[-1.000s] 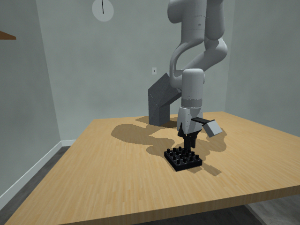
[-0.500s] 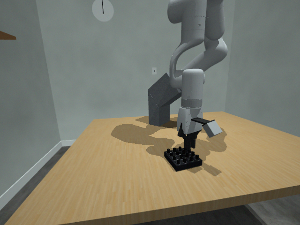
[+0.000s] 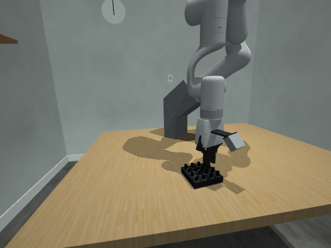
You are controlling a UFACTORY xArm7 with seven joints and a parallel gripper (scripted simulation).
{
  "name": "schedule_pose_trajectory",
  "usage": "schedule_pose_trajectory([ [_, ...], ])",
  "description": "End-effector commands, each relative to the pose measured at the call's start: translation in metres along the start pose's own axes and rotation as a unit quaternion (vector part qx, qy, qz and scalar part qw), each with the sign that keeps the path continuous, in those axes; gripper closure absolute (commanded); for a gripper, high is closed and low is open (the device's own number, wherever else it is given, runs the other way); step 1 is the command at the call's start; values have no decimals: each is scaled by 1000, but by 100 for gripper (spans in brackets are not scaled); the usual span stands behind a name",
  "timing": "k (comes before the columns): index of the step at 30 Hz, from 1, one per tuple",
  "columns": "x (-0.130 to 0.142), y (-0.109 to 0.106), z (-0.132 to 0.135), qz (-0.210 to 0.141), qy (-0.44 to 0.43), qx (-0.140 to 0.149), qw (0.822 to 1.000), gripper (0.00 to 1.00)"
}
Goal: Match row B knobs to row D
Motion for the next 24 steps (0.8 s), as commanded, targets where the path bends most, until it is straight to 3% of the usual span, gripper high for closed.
schedule_pose_trajectory([
  [1,0,-1,1,0,0,1,1000,81],
  [24,0,5,1,0,0,1,1000,81],
])
Point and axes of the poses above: the point where the finger pads meet when closed, its own y axis out along the fingers, its own z axis across the jaws, x = y × z, the point moved 5 cm from there along -y, back along the fingers, and after that the axes turned 1 degree about y, right-handed, at the moved point
